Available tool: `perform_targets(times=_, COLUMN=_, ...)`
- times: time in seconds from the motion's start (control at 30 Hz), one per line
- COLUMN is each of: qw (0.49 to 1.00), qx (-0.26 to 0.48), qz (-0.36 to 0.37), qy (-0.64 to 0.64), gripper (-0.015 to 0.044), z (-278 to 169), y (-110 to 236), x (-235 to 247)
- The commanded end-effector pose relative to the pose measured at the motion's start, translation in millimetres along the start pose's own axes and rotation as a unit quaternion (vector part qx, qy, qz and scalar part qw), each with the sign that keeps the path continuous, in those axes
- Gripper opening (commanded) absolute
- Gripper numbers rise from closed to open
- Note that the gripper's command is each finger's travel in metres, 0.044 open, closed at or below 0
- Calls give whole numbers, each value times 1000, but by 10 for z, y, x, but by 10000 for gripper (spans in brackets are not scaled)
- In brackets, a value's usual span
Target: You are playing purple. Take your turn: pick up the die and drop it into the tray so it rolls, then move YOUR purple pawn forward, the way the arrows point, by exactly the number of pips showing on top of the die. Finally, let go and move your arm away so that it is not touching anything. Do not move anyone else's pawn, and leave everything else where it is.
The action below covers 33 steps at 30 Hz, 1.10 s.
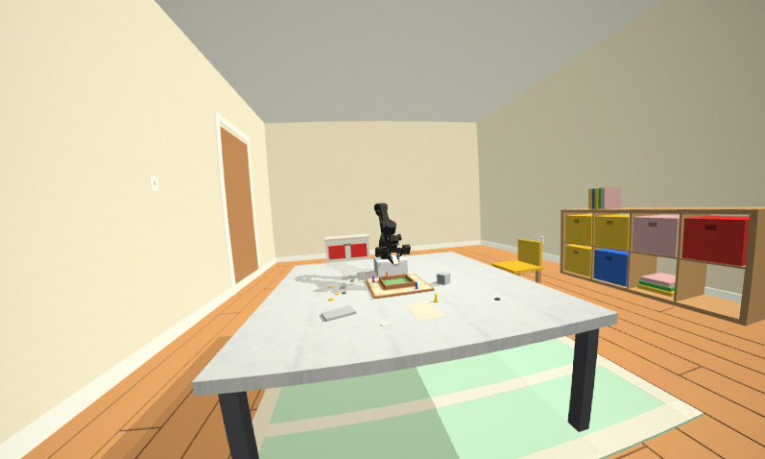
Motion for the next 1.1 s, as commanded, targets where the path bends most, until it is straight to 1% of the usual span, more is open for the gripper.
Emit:
perform_targets(times=0.0, qw=1000, qx=-2, qz=0, qy=0, gripper=26, z=8, y=0, x=1)
perform_targets(times=0.27, qw=1000, qx=-2, qz=0, qy=0, gripper=236, z=26, y=11, x=2)
perform_targets(times=0.4, qw=1000, qx=-2, qz=2, qy=3, gripper=341, z=287, y=252, x=26)
perform_targets(times=0.53, qw=1000, qx=3, qz=2, qy=3, gripper=440, z=301, y=266, x=27)
perform_targets(times=0.6, qw=999, qx=37, qz=-1, qy=3, gripper=440, z=304, y=233, x=28)
perform_targets(times=0.77, qw=986, qx=164, qz=-13, qy=3, gripper=440, z=300, y=99, x=29)
perform_targets(times=1.07, qw=929, qx=367, qz=-31, qy=4, gripper=440, z=239, y=-146, x=28)
Point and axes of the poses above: the point midway between the two fingers, 35 mm back from their tips, its own y axis back along the fingers, its own x axis across the jaws, z = x × y, the point moved 1 cm from there along y, back along the fingers, and after that the axes turned 5 degrees about -y, right-handed, at the moved point
